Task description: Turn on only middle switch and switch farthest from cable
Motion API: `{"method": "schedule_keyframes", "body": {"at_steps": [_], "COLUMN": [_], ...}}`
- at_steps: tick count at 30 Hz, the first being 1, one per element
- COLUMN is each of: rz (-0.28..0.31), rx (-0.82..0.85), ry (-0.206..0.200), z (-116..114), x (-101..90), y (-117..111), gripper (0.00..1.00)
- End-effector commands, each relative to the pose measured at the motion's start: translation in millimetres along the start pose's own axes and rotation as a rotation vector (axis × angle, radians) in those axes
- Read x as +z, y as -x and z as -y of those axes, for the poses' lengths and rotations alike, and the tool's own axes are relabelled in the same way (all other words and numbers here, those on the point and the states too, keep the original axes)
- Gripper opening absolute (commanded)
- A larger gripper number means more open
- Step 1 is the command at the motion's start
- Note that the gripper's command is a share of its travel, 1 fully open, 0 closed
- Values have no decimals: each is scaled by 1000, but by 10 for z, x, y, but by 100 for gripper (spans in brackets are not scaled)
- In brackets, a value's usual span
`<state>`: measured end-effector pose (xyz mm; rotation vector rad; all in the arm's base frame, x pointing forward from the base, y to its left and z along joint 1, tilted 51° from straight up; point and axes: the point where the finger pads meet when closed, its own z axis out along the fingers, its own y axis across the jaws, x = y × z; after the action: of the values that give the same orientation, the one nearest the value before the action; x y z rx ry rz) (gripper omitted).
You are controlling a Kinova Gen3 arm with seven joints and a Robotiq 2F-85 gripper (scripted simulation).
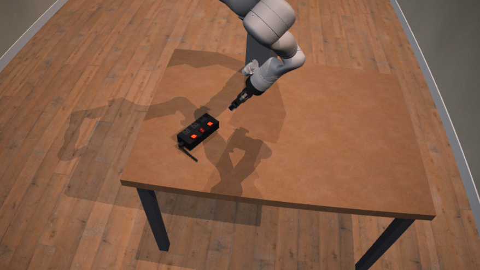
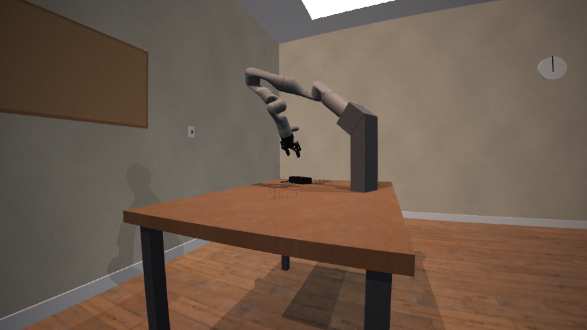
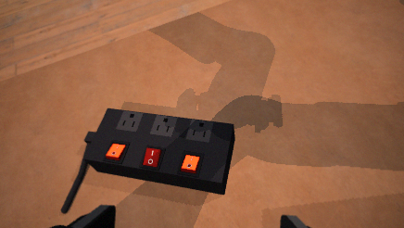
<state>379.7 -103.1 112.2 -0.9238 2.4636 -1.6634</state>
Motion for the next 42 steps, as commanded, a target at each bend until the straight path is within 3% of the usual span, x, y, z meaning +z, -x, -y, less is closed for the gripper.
{"method": "schedule_keyframes", "body": {"at_steps": [1,42], "rz": [5,99], "rx": [20,127], "ry": [11,84], "z": [13,193], "x": [16,167], "y": [-5,84], "gripper": [100,100]}}
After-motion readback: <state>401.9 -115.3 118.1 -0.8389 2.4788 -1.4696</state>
